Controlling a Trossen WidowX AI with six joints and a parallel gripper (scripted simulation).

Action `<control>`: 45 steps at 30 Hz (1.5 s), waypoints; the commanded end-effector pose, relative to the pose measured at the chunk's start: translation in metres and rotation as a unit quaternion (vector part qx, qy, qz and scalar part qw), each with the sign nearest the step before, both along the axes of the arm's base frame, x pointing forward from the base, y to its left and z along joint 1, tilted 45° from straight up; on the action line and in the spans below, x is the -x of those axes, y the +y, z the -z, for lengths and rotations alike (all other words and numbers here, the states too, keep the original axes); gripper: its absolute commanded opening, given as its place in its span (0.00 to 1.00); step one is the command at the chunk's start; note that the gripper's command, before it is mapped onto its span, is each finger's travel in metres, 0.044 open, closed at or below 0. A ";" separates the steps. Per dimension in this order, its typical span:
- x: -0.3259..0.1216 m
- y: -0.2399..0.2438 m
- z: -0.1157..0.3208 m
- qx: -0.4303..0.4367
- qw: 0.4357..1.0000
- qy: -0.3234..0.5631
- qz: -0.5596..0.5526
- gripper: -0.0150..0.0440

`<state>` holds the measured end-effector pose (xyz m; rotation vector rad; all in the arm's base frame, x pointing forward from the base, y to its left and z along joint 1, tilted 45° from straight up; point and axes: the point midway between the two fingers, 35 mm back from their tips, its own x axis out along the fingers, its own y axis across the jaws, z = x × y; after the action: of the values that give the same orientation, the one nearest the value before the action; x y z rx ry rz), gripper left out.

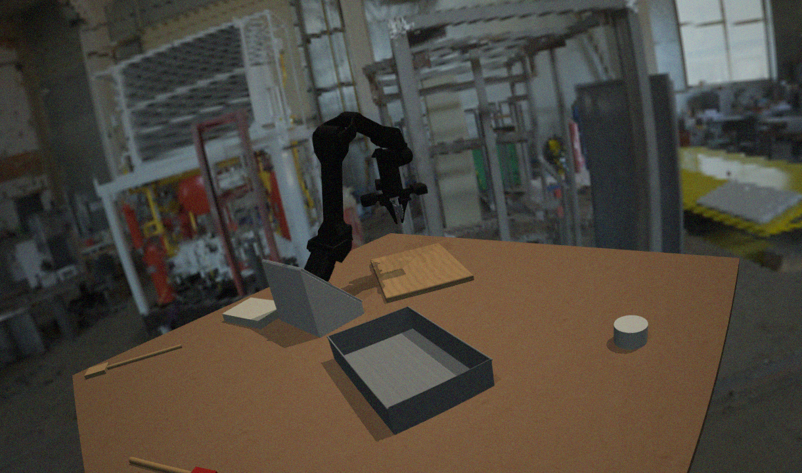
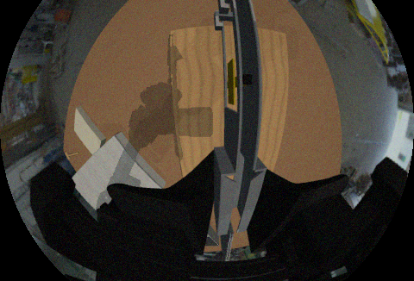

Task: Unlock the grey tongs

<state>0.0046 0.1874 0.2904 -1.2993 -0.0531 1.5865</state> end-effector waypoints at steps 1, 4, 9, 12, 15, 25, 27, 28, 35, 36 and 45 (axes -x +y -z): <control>0.000 0.003 0.000 -0.005 1.000 0.002 0.002 0.00; 0.000 0.007 0.003 -0.005 1.000 0.002 0.002 0.00; 0.000 0.014 0.008 -0.005 1.000 0.002 0.002 0.00; 0.000 0.018 0.011 -0.005 1.000 0.002 0.002 0.00; 0.000 0.022 0.014 -0.005 1.000 0.002 0.002 0.00; -0.002 0.035 0.024 -0.004 1.000 0.001 0.002 0.00; -0.002 0.037 0.026 -0.004 1.000 0.001 0.002 0.00; -0.002 0.039 0.027 -0.004 1.000 0.001 0.002 0.00; -0.004 0.047 0.035 -0.004 1.000 0.001 0.002 0.00; -0.004 0.048 0.036 -0.004 1.000 0.001 0.002 0.00; -0.006 0.058 0.047 -0.005 1.000 0.001 0.002 0.00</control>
<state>0.0101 0.2412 0.2489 -1.2843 -0.0558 1.5773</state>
